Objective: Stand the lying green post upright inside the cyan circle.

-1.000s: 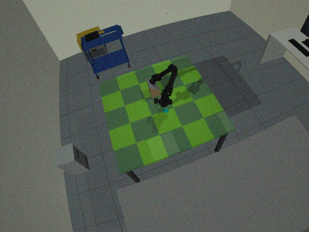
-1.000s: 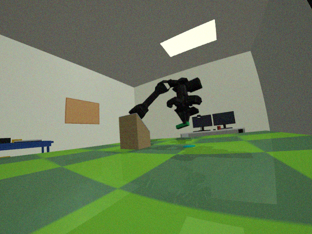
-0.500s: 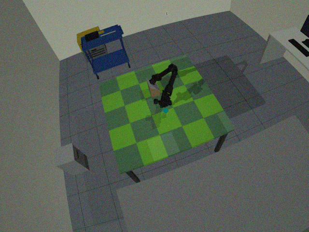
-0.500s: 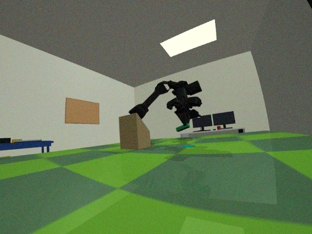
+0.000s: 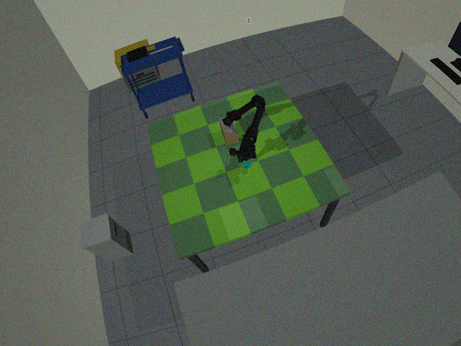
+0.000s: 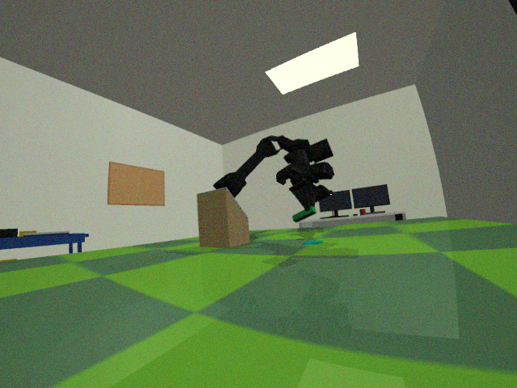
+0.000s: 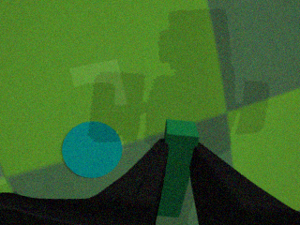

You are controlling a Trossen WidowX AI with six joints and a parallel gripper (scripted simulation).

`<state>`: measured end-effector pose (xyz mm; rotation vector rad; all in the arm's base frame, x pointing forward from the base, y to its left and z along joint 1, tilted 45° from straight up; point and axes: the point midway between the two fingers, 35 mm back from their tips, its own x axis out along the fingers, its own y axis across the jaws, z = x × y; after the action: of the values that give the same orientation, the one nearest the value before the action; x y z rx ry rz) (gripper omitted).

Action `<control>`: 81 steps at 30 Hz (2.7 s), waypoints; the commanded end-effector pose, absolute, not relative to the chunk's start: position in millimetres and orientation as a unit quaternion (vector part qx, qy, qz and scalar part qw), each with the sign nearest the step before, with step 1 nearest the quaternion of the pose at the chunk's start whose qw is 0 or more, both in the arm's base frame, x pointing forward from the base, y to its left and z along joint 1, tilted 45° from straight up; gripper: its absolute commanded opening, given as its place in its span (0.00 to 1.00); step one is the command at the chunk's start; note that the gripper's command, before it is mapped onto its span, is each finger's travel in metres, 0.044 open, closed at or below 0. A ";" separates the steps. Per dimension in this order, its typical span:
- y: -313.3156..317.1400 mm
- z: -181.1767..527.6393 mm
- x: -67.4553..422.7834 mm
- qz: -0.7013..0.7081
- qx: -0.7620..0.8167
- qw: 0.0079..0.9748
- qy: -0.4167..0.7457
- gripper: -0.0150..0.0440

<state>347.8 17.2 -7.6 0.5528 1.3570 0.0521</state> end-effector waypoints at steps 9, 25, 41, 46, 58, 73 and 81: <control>18.7 -14.7 347.7 0.002 0.241 0.762 0.601 0.29; 20.5 -19.9 350.6 -0.024 0.229 0.790 0.569 0.29; 22.4 -22.0 352.9 -0.048 0.223 0.816 0.532 0.29; 23.0 -22.0 353.4 -0.055 0.222 0.824 0.519 0.29; 24.5 -21.0 354.2 -0.071 0.222 0.842 0.487 0.29; 26.2 -17.5 354.1 -0.090 0.226 0.862 0.445 0.29; 27.1 -14.7 353.4 -0.099 0.230 0.872 0.421 0.29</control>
<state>356.2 27.3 -14.1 0.4769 0.8928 -0.1944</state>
